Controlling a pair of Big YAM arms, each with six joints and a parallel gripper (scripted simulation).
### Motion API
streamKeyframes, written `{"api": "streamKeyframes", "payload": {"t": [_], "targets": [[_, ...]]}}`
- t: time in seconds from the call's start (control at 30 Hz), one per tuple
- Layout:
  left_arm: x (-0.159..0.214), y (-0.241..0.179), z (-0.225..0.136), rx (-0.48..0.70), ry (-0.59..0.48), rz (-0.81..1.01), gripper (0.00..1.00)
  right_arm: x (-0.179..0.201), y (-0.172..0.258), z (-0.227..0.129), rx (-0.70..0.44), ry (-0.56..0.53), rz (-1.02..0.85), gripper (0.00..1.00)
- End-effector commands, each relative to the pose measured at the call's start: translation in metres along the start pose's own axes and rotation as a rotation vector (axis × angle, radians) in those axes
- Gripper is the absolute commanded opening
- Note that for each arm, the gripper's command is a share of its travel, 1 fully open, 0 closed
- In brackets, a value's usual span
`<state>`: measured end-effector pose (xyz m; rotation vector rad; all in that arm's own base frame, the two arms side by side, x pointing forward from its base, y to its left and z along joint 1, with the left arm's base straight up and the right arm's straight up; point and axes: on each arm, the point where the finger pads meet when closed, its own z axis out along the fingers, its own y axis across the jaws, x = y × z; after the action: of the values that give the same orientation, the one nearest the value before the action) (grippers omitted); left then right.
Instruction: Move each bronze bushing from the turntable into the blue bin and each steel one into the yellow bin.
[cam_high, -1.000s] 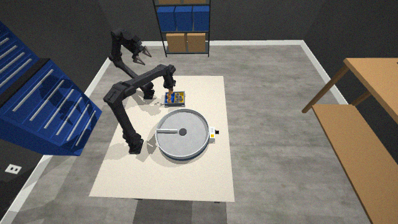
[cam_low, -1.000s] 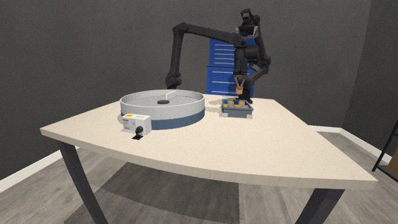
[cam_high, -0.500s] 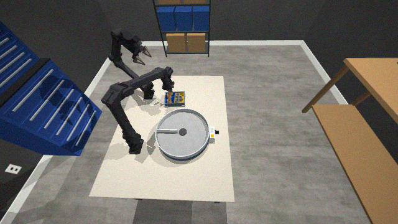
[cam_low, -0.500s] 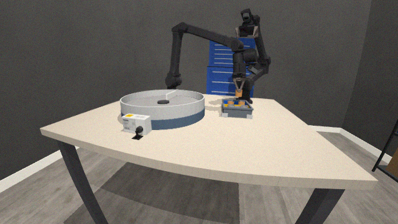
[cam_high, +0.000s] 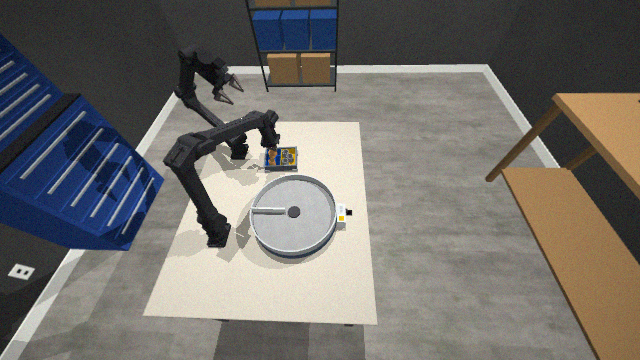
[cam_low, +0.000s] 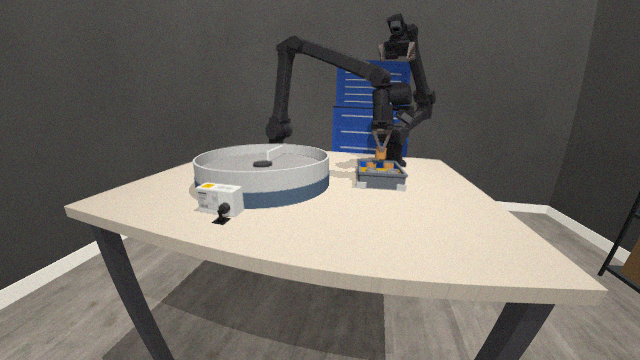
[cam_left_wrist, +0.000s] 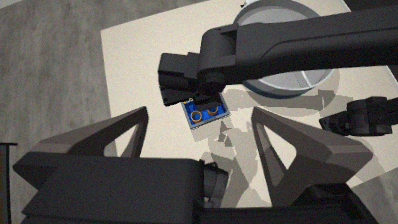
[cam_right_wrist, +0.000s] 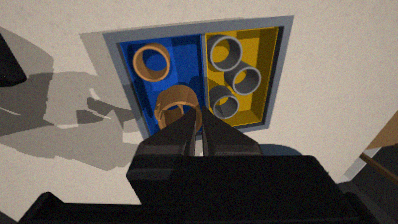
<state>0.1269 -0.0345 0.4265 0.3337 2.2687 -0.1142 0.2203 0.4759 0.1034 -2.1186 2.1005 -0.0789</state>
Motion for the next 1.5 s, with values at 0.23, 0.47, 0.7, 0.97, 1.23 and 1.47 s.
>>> {"api": "streamKeyframes", "payload": {"t": [0.23, 0.47, 0.7, 0.97, 1.23, 1.47], "targets": [[-0.011, 0.003, -0.023, -0.003, -0.059, -0.026, 1.0, -0.008, 0.006, 0.01, 0.011, -0.016, 0.0, 0.0], [-0.011, 0.003, -0.023, -0.003, -0.059, -0.026, 1.0, -0.005, 0.011, 0.041, 0.011, -0.017, 0.0, 0.0], [-0.011, 0.003, -0.023, -0.003, -0.059, -0.026, 1.0, -0.013, 0.007, 0.028, 0.02, -0.042, -0.002, 0.0], [-0.011, 0.003, -0.023, -0.003, -0.059, -0.026, 1.0, -0.012, 0.001, 0.029, 0.024, -0.045, 0.005, 0.0], [-0.011, 0.003, -0.023, -0.003, -0.059, -0.026, 1.0, -0.012, 0.001, 0.029, 0.024, -0.045, 0.005, 0.0], [-0.011, 0.003, -0.023, -0.003, -0.059, -0.026, 1.0, -0.003, 0.014, 0.05, 0.01, -0.013, 0.003, 0.0]]}}
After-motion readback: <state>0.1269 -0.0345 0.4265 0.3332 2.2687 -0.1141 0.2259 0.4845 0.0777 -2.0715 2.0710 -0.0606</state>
